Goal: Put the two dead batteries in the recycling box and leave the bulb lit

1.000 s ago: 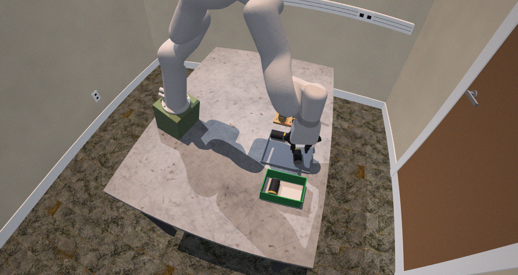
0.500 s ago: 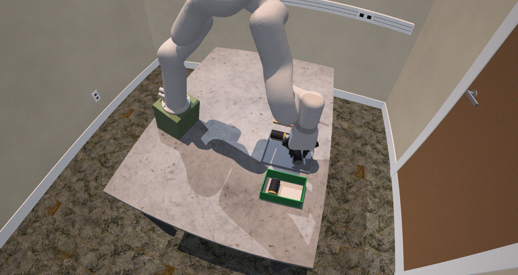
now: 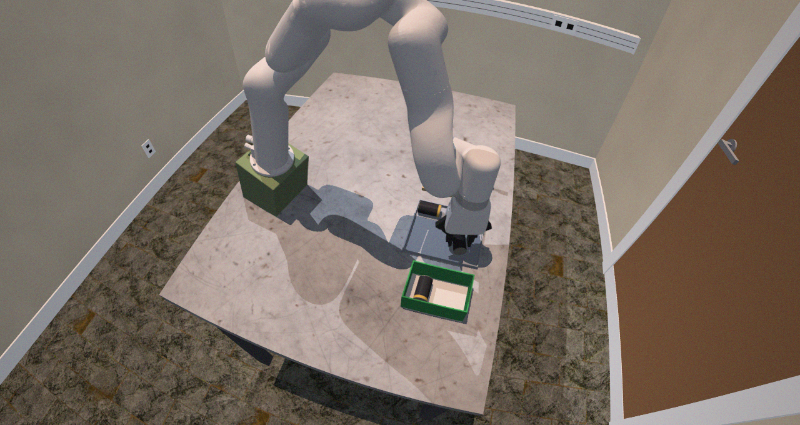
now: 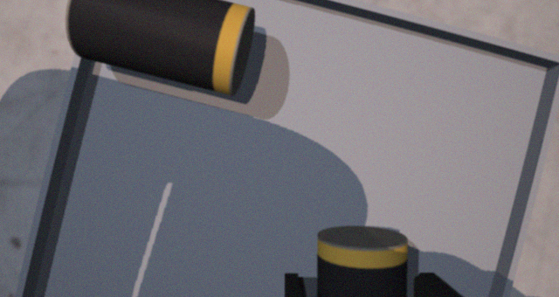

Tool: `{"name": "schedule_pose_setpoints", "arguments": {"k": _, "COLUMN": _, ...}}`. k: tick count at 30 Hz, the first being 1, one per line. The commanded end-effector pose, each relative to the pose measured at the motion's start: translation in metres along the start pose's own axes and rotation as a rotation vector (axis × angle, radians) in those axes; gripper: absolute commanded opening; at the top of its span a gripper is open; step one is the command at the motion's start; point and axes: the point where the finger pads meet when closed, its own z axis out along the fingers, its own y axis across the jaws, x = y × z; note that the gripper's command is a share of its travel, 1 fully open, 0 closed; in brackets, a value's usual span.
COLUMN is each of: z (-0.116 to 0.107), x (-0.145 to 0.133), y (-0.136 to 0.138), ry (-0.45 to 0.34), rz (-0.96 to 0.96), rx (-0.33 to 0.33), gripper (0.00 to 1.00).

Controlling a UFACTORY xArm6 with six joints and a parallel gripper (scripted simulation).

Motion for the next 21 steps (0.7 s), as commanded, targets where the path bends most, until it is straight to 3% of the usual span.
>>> {"name": "schedule_pose_setpoints", "arguments": {"k": 1, "z": -0.0008, "x": -0.0006, "y": 0.0021, "ry": -0.001, "rz": 0.0, "rx": -0.005, "gripper": 0.51}}
{"name": "schedule_pose_setpoints", "arguments": {"k": 5, "z": -0.0008, "x": -0.0006, "y": 0.0021, "ry": -0.001, "rz": 0.0, "rx": -0.005, "gripper": 0.51}}
{"name": "schedule_pose_setpoints", "arguments": {"k": 6, "z": -0.0008, "x": -0.0006, "y": 0.0021, "ry": -0.001, "rz": 0.0, "rx": -0.005, "gripper": 0.28}}
{"name": "schedule_pose_setpoints", "arguments": {"k": 21, "z": -0.0008, "x": -0.0006, "y": 0.0021, "ry": -0.001, "rz": 0.0, "rx": -0.005, "gripper": 0.28}}
